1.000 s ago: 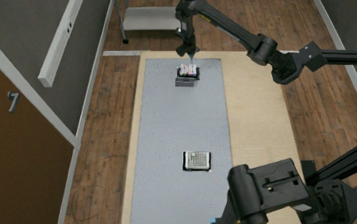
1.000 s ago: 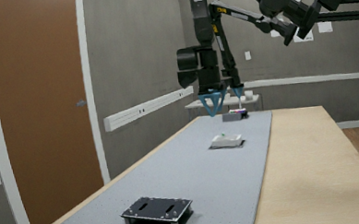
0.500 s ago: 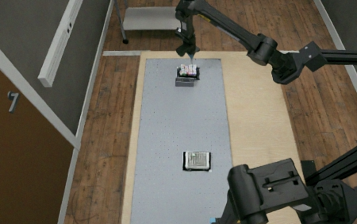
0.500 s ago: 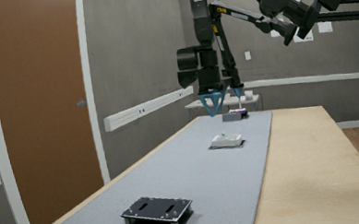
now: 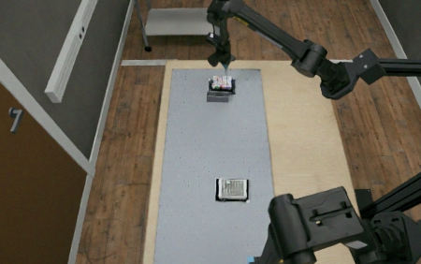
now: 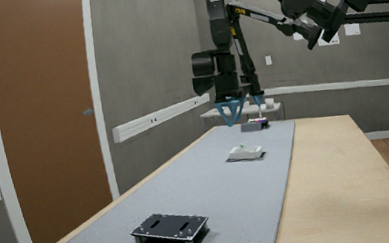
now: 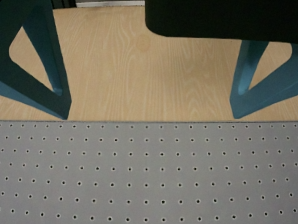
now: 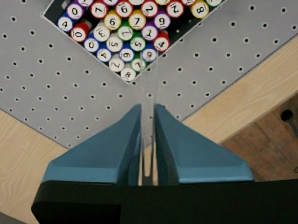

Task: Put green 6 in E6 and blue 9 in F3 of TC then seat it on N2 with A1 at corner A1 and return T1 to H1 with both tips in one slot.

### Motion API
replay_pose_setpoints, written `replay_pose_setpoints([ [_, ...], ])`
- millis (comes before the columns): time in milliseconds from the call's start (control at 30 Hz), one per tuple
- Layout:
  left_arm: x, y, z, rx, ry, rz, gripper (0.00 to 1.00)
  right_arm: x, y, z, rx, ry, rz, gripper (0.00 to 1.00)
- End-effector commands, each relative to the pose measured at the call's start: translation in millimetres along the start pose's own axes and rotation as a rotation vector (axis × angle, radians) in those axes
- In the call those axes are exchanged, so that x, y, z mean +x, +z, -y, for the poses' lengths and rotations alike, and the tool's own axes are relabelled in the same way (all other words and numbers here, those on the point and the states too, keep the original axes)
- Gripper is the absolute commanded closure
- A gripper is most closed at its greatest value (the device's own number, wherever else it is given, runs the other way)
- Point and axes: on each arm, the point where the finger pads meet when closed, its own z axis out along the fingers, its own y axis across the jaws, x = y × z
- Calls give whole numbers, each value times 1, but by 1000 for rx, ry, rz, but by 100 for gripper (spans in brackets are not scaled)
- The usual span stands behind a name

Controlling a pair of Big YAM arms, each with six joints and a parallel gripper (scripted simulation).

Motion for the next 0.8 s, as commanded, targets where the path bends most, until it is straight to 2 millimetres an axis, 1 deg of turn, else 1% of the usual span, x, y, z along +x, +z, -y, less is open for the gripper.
replay_pose_setpoints([
  [0,0,0,0,1,4,2,0,-4,17,-7,-28,10,4,91],
  [567,0,0,0,1,4,2,0,-3,16,-9,-30,7,2,91],
  [633,0,0,0,1,4,2,0,10,10,-14,-33,15,-12,91],
  [700,0,0,0,1,4,2,0,21,3,-12,-23,17,-24,91],
  [767,0,0,0,1,4,2,0,8,-18,10,32,-10,-8,91],
])
